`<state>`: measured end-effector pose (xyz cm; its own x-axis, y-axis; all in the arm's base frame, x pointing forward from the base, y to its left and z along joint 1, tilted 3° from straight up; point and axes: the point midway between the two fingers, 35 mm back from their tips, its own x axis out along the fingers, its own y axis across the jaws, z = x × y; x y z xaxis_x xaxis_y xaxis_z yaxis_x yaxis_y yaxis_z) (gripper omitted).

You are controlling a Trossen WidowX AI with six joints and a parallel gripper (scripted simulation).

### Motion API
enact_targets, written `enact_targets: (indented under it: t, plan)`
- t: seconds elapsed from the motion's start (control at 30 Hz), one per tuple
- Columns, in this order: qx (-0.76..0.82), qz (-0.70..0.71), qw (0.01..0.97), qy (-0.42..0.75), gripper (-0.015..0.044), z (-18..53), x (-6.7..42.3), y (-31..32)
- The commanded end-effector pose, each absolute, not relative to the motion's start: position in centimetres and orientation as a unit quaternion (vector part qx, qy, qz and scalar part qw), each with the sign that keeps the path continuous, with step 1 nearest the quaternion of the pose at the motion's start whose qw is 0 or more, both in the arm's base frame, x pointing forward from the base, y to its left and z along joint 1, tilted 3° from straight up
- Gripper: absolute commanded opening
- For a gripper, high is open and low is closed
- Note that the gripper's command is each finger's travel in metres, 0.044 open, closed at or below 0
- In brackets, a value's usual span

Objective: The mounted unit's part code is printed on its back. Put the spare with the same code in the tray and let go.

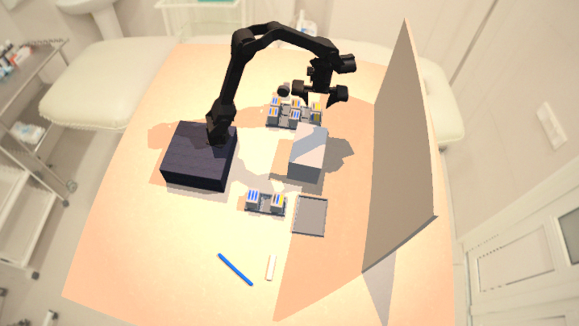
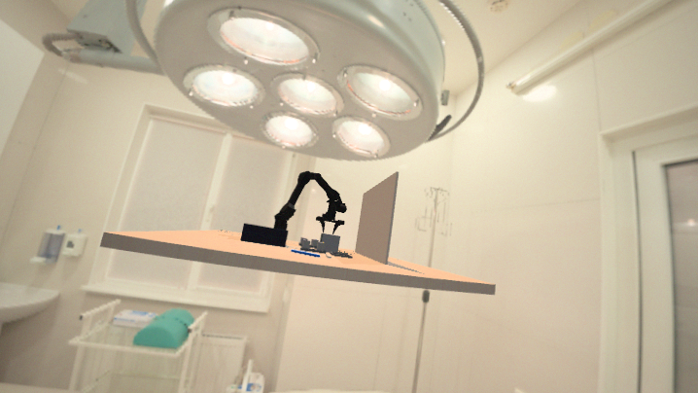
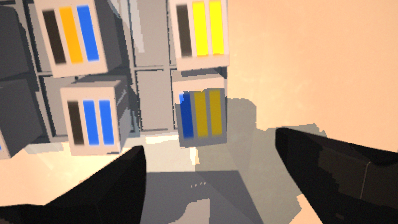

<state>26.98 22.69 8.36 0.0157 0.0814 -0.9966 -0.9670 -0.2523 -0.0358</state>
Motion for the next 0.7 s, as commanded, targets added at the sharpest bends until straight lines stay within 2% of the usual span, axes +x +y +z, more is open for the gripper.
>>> enact_targets:
  t: [0.0, 0.67]
  plan:
    - [-0.547, 0.570, 0.458, 0.407, 0.0300, 7.6, 26.9, 22.7]
    - [-0.547, 0.570, 0.458, 0.407, 0.0300, 5.1, 27.1, 23.0]
